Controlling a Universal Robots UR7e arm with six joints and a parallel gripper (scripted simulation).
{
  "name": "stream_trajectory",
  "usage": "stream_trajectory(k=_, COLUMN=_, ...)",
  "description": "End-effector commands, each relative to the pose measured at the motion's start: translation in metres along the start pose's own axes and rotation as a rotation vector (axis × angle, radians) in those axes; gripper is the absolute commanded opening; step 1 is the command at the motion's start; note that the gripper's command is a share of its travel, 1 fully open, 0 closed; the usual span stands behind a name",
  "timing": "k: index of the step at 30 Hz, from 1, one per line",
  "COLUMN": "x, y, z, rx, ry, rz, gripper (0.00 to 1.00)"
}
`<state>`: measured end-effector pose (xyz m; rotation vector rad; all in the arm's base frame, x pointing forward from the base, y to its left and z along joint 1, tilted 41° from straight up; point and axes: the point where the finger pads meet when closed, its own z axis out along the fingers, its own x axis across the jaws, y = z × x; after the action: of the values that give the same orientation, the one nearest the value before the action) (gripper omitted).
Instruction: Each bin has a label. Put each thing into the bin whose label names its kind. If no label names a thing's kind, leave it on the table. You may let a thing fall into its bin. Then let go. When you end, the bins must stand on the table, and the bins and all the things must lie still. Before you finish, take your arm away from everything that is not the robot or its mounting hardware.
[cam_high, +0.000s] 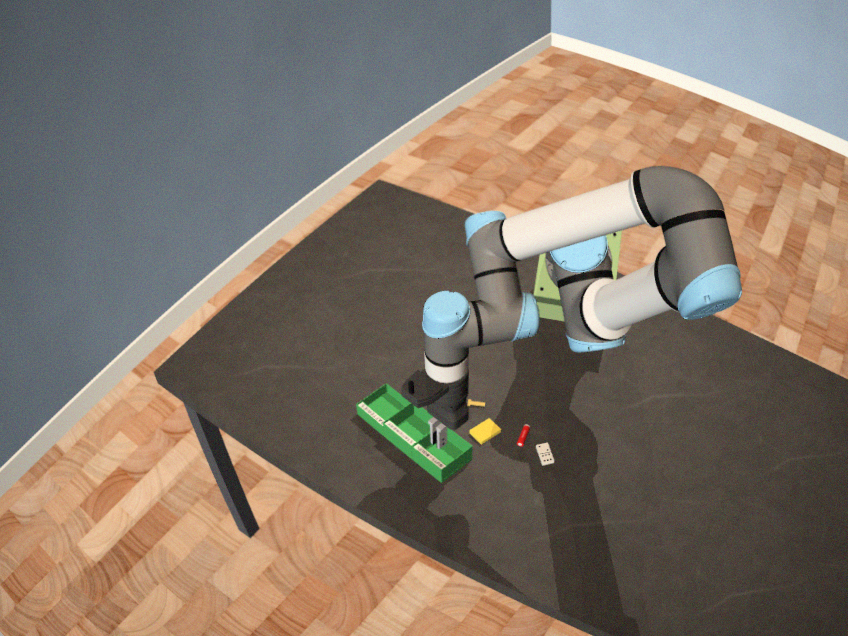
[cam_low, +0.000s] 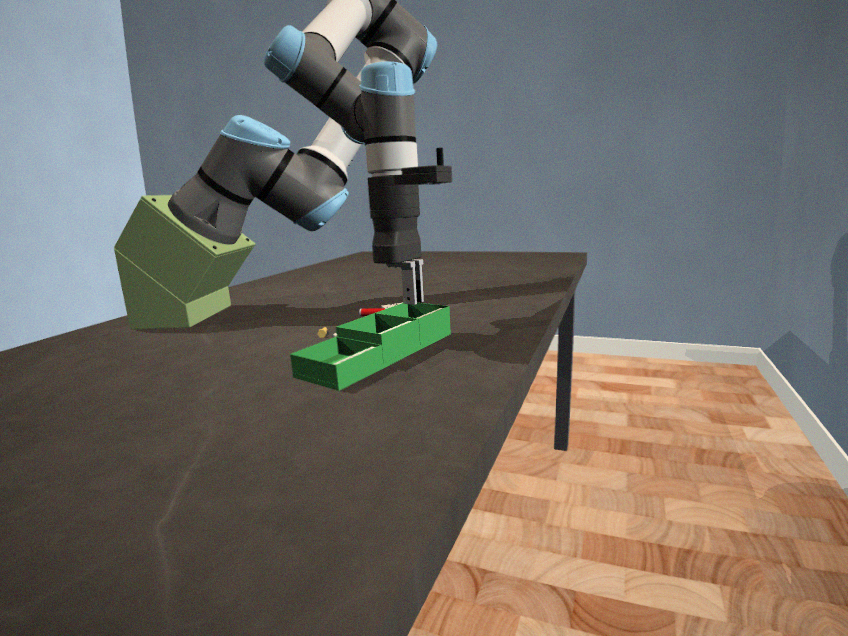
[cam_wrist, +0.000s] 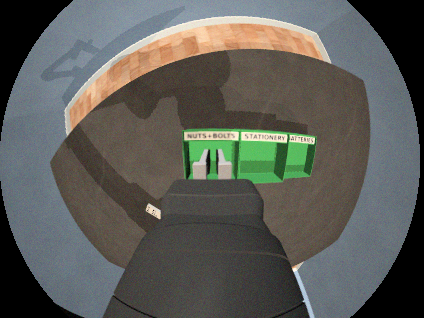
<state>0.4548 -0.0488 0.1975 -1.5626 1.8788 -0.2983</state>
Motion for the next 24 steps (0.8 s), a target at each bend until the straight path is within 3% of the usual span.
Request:
stream_trajectory(k=1, x=0.0, y=-0.001, z=0.011, rx=0.002, ry=0.004, rz=0.0, gripper=0.31)
stream_trajectory(k=12, x=0.0, y=-0.001, z=0.04, rx=0.002, ry=0.004, rz=0.0, gripper=0.31)
stream_trajectory(k=24, x=0.0, y=-0.001, z=0.041, rx=0.002, ry=0.004, rz=0.0, gripper=0.31)
